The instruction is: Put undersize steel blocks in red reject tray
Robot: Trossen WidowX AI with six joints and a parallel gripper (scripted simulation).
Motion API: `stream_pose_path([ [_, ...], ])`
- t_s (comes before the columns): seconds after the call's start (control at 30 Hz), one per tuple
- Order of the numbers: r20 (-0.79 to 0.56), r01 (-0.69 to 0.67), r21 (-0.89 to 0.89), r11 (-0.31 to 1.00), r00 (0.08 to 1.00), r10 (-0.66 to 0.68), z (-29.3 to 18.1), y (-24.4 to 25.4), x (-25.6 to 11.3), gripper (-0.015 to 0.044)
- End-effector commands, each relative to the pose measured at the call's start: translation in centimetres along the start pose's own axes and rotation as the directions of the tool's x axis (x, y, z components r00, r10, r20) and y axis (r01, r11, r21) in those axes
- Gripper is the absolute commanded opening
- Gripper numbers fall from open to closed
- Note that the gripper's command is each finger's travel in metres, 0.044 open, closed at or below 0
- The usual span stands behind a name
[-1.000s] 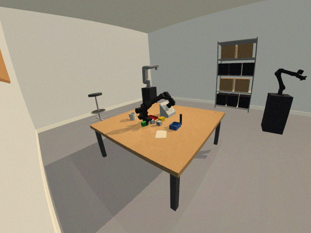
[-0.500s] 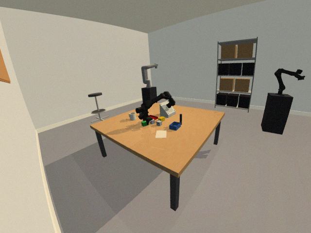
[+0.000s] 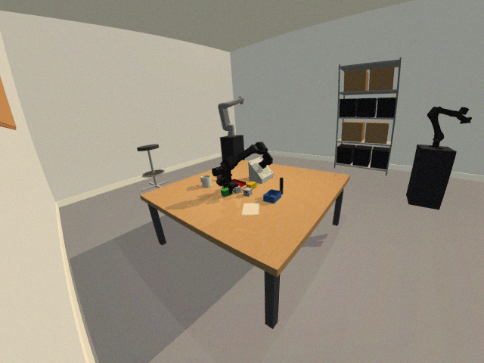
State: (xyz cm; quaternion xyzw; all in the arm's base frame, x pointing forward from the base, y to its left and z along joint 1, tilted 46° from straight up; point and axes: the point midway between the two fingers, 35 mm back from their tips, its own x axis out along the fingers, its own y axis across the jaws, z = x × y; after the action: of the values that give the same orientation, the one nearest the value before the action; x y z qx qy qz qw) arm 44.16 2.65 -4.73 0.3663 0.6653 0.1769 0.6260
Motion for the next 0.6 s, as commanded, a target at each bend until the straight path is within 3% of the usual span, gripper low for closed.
stream_pose_path([
  [0.0,0.005,-0.005,0.000,1.000,1.000,0.005,-0.14,0.26,-0.18,0.0000],
  [0.57,0.005,-0.005,0.000,1.000,1.000,0.005,-0.93,0.20,-0.16,0.0000],
])
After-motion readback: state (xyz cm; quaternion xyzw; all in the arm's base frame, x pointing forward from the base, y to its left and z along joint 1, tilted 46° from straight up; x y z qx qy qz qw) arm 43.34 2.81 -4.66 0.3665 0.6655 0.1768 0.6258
